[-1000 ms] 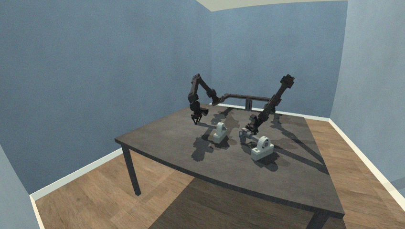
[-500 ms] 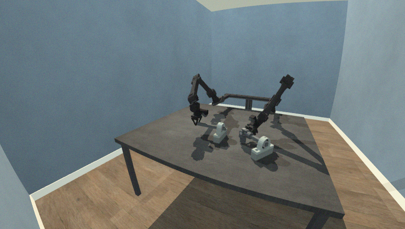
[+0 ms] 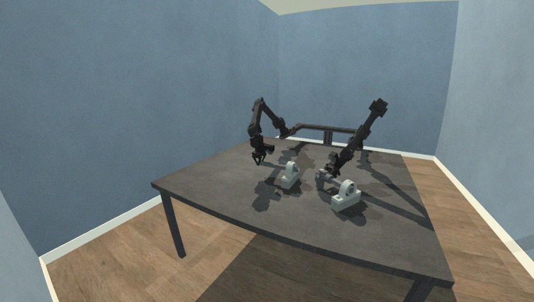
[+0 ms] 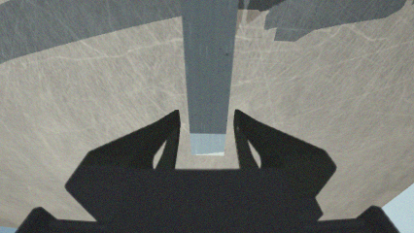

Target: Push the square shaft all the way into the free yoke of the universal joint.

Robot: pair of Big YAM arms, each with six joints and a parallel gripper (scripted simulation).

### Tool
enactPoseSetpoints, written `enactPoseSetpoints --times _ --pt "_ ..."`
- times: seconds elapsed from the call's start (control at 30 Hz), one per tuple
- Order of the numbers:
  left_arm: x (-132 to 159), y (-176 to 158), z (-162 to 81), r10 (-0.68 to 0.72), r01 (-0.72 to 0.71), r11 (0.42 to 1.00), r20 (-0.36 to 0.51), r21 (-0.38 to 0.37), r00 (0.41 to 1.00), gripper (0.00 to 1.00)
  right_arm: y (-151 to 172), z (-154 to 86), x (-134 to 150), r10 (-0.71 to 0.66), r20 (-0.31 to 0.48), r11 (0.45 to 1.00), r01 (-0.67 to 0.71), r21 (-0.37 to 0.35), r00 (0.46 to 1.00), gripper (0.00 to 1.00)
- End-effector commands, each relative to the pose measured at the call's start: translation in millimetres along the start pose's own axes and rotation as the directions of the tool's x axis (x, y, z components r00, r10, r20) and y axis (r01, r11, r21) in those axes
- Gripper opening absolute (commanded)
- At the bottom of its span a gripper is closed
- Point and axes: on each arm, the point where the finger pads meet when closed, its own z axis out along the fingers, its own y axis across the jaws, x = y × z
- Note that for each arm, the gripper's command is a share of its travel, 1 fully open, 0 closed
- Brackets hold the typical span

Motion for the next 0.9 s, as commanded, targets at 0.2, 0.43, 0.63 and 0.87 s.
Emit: enactPoseSetpoints --times 0.2,0.43,0.63,0.87 --pt "-31.8 0.4 -4.8 0.016 -0.016 1.0 0.062 -0.009 0.998 0.22 -12.8 -12.0 4.5 0.013 0.009 0.999 -0.013 0.033 1.0 0.47" --pt "-24.3 7.1 -4.4 -0.061 0.06 0.998 0.043 0.025 0.997 0.34 -15.5 -15.6 5.5 0.02 0.013 0.999 -0.021 0.047 1.0 0.38" --pt "-27.0 4.3 -3.9 -0.14 0.137 0.988 0.045 0.075 0.989 0.34 -17.6 -26.4 10.1 0.029 0.017 0.998 -0.03 0.063 0.999 0.3" --pt "-28.0 0.4 -4.4 -0.245 0.238 0.961 0.037 0.14 0.969 0.34 -16.6 -21.0 19.3 0.032 0.012 0.998 -0.033 0.056 0.999 0.23"
